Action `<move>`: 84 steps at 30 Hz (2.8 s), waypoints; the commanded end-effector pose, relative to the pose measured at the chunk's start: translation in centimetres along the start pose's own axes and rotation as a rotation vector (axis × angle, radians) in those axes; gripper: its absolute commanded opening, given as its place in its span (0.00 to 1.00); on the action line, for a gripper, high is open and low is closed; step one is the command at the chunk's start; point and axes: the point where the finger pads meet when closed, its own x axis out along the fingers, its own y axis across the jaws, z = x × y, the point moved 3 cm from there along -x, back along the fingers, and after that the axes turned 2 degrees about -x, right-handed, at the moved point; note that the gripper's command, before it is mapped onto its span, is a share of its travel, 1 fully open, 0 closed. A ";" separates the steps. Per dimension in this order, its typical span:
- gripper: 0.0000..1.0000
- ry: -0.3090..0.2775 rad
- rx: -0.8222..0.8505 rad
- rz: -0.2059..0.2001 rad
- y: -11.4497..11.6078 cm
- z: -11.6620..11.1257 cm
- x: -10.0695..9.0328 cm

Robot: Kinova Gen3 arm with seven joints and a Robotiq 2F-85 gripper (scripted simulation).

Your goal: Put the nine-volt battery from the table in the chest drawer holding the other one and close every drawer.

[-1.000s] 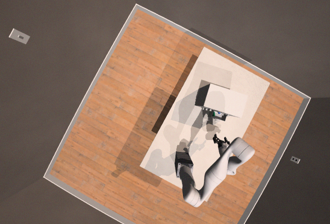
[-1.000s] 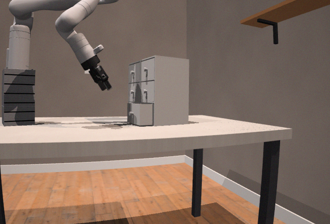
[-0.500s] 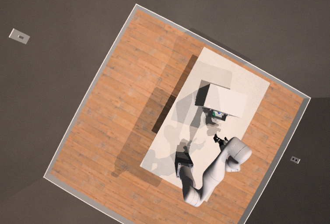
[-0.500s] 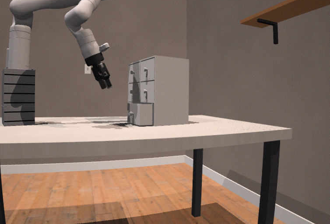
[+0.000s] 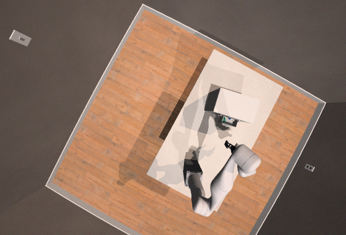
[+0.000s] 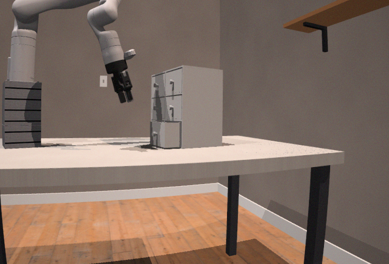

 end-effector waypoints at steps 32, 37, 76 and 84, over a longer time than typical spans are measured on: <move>1.00 -0.173 -0.013 -0.005 -0.1 -1.6 -0.7; 1.00 -0.196 -0.013 -0.006 -0.1 -1.7 -0.7; 1.00 -0.307 -0.013 -0.009 -0.1 -2.1 -1.0; 1.00 -0.315 -0.013 -0.009 -0.1 -2.1 -1.0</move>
